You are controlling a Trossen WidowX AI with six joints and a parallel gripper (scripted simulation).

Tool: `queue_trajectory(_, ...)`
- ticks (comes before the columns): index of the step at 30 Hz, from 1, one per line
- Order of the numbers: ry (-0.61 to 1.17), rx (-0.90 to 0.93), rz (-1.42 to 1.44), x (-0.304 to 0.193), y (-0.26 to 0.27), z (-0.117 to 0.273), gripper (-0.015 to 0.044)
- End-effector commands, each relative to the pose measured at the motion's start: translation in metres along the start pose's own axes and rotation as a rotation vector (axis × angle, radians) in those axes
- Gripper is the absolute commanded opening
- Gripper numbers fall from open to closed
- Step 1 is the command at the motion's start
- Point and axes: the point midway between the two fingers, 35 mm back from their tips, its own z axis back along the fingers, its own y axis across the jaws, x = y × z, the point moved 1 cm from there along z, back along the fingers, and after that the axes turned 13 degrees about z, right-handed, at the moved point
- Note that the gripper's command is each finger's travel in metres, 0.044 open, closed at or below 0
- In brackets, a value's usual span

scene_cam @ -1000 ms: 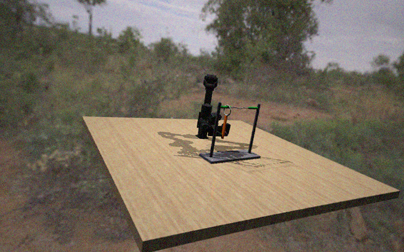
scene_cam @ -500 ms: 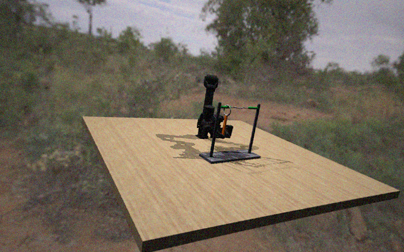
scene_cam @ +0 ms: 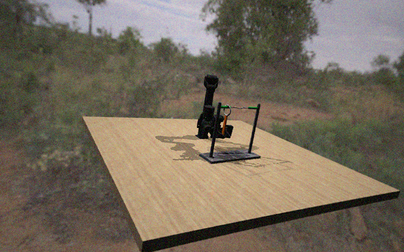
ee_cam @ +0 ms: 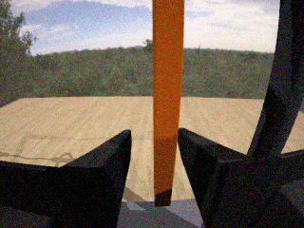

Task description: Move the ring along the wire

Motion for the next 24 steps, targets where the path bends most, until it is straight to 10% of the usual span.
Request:
queue_trajectory(1,0.000,-0.006,-0.003,0.0002,-0.0011,-0.0004,0.0160)
queue_trajectory(10,0.000,-0.006,-0.003,0.0002,-0.0011,-0.0004,0.0160)
queue_trajectory(24,0.000,-0.001,0.000,0.0001,-0.0002,-0.0001,-0.0150)
